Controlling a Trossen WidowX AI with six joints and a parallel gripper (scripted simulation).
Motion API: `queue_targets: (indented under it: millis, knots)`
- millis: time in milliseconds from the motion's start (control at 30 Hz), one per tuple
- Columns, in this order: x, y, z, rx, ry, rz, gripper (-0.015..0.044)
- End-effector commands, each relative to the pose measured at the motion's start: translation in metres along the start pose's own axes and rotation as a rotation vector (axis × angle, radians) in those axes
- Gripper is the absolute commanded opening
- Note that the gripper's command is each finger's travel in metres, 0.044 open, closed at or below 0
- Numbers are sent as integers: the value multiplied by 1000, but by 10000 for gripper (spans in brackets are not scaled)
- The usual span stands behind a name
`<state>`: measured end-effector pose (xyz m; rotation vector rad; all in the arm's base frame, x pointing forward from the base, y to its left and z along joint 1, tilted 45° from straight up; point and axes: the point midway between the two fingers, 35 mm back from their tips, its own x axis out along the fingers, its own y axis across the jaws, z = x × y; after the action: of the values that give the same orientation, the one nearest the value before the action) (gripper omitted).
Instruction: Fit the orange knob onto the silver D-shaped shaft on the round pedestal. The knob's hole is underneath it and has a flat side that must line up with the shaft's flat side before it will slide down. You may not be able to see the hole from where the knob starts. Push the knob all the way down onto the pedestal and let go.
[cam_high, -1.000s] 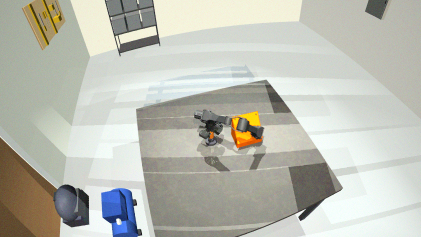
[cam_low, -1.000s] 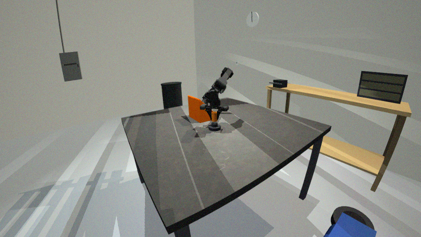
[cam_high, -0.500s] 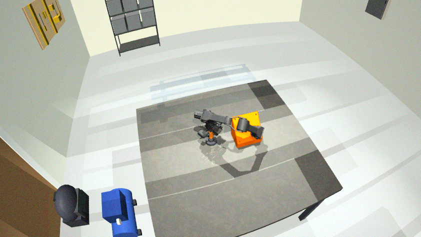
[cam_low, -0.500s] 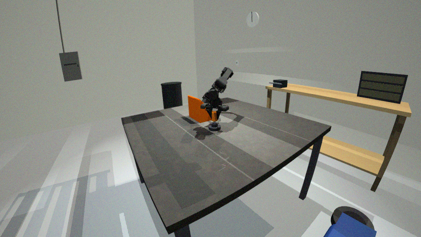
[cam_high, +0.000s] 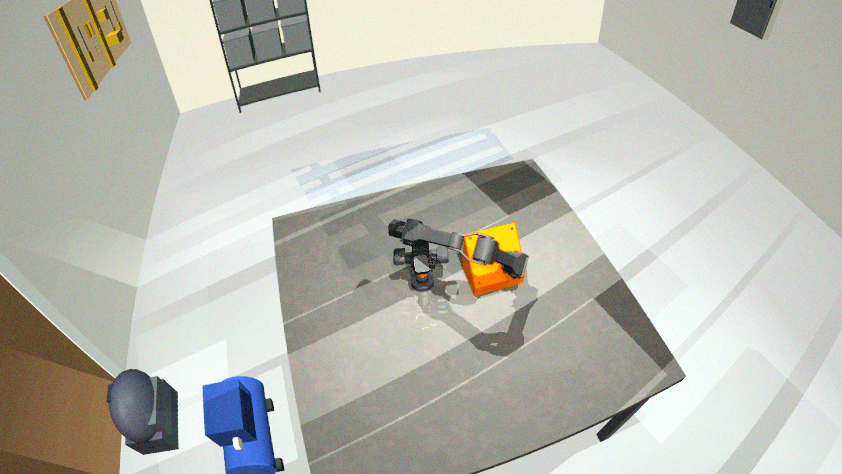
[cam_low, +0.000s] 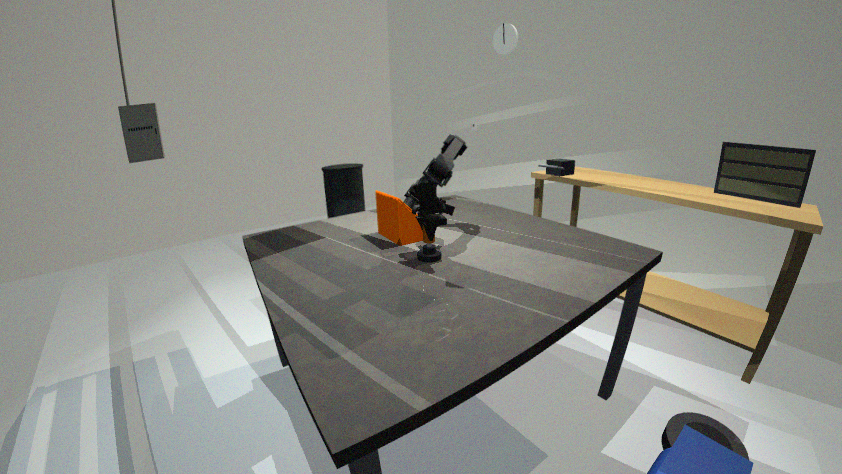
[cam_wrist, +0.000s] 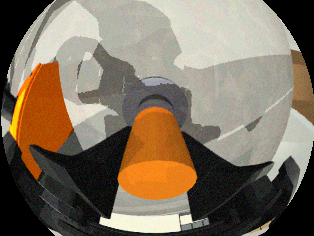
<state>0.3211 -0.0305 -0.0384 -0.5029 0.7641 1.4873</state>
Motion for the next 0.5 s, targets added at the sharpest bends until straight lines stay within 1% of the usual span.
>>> queue_targets:
  millis: [0, 167, 467]
  knots:
    - [1, 0, -1, 435, 0, -4, 0]
    - [-1, -1, 0, 734, -1, -4, 0]
    - [-3, -1, 1, 745, -1, -4, 0]
